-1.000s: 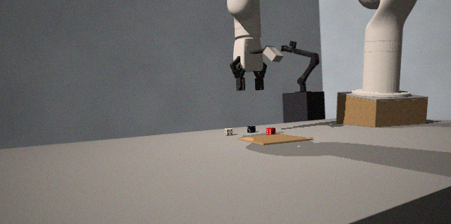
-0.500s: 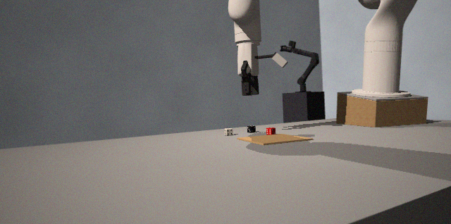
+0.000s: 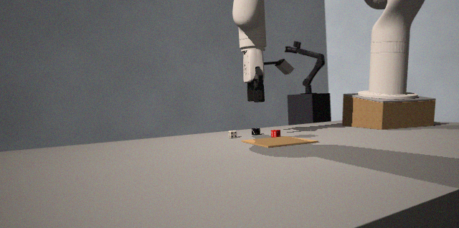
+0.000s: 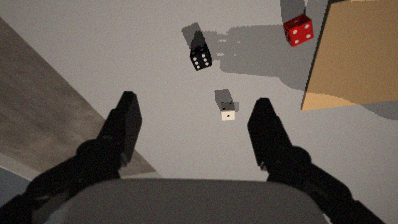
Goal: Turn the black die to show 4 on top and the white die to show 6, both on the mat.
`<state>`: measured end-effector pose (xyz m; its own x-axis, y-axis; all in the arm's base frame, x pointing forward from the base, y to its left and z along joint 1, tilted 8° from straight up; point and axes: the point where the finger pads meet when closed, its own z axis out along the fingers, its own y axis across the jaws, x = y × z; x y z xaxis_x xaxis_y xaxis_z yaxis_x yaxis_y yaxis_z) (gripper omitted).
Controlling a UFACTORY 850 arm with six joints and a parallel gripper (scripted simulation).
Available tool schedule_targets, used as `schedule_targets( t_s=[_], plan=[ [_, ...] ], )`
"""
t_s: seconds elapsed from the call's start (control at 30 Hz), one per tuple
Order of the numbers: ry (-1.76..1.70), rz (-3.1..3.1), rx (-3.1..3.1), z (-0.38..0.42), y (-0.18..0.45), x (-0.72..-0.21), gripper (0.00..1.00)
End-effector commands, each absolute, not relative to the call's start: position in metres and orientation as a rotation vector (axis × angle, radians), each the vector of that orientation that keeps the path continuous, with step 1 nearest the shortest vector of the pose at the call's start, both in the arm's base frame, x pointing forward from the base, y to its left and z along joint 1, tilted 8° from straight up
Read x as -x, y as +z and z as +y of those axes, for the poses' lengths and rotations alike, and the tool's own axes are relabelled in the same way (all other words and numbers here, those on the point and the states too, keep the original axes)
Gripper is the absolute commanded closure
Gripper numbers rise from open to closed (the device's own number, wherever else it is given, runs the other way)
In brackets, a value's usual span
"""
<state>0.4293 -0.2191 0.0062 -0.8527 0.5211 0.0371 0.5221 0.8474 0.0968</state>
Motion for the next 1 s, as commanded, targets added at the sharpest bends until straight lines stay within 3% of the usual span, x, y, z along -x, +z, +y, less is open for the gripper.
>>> schedule_targets(
  t_s=[0.0, 0.53, 0.57, 0.97],
  plan=[
    [-0.216, -3.103, 0.636, -0.219, 0.002, -0.430, 0.00],
    [-0.203, -3.183, 0.150, -0.218, -0.008, -0.429, 0.00],
    [-0.203, -3.183, 0.150, -0.218, -0.008, -0.429, 0.64],
    [-0.203, -3.183, 0.150, -0.218, -0.008, -0.429, 0.64]
  ],
)
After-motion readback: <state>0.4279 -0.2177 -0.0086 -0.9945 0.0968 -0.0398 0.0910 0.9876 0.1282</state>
